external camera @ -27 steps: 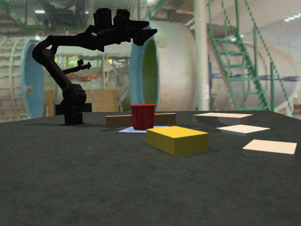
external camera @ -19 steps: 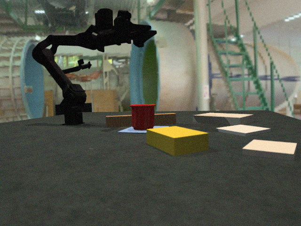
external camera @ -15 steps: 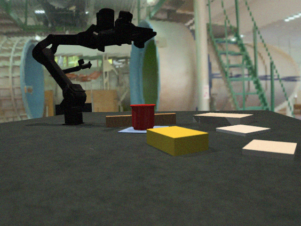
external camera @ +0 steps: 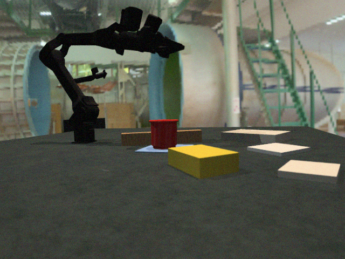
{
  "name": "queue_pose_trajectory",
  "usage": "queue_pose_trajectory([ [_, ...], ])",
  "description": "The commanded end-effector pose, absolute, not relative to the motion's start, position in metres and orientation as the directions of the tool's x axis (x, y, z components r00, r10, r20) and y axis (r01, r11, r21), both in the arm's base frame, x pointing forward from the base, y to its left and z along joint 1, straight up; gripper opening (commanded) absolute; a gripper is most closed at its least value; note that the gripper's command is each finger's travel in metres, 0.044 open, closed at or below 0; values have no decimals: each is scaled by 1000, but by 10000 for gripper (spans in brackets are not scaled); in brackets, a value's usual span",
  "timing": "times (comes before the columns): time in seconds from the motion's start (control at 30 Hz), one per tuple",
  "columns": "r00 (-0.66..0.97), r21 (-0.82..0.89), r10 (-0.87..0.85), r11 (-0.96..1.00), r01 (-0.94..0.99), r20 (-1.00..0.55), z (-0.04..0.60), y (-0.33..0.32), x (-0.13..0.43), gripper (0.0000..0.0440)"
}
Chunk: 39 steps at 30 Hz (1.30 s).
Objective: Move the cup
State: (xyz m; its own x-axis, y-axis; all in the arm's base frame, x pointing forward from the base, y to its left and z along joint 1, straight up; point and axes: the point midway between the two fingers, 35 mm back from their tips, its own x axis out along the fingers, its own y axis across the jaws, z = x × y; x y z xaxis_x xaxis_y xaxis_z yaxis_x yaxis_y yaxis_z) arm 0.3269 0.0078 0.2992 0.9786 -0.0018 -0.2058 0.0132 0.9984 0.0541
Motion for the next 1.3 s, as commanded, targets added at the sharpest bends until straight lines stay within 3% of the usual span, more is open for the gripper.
queue_pose_trajectory([
  [0.0, 964, 71, 7, 997, 13, -265, 296, 12, 332, 116],
  [0.6, 853, 111, 29, 993, 34, -521, 272, 26, 344, 81],
  [1.27, 646, 65, 3, 995, 72, -763, 242, 27, 347, 110],
])
